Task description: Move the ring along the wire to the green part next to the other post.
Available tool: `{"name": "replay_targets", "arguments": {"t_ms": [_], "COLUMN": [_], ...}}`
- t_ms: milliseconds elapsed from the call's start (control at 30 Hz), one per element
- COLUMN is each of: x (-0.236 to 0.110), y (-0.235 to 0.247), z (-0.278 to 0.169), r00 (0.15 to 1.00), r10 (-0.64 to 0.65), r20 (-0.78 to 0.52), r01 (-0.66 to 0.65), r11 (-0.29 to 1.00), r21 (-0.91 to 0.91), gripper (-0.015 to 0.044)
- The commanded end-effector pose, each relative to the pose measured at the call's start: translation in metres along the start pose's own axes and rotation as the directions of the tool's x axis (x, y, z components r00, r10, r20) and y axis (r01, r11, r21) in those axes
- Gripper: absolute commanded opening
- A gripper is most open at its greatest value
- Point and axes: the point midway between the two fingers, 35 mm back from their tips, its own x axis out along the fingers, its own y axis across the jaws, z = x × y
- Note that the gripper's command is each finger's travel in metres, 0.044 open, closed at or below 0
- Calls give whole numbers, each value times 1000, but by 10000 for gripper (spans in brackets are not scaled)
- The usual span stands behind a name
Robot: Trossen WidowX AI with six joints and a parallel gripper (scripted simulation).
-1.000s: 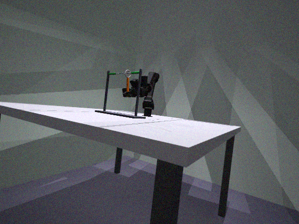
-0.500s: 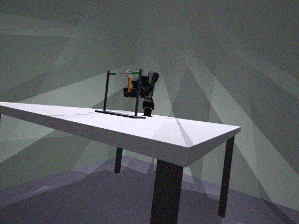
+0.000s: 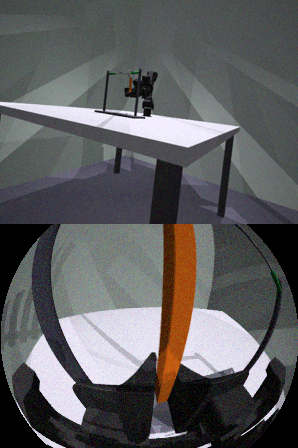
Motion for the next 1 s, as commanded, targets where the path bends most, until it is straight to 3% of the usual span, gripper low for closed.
{"name": "replay_targets", "arguments": {"t_ms": [0, 967], "x": [0, 3], "y": [5, 23], "z": [7, -7], "r00": [1000, 1000], "r10": [-3, -20], "r20": [16, 16], "r01": [3, 20], "r11": [1000, 1000], "r21": [14, 20], "gripper": [-150, -150]}}
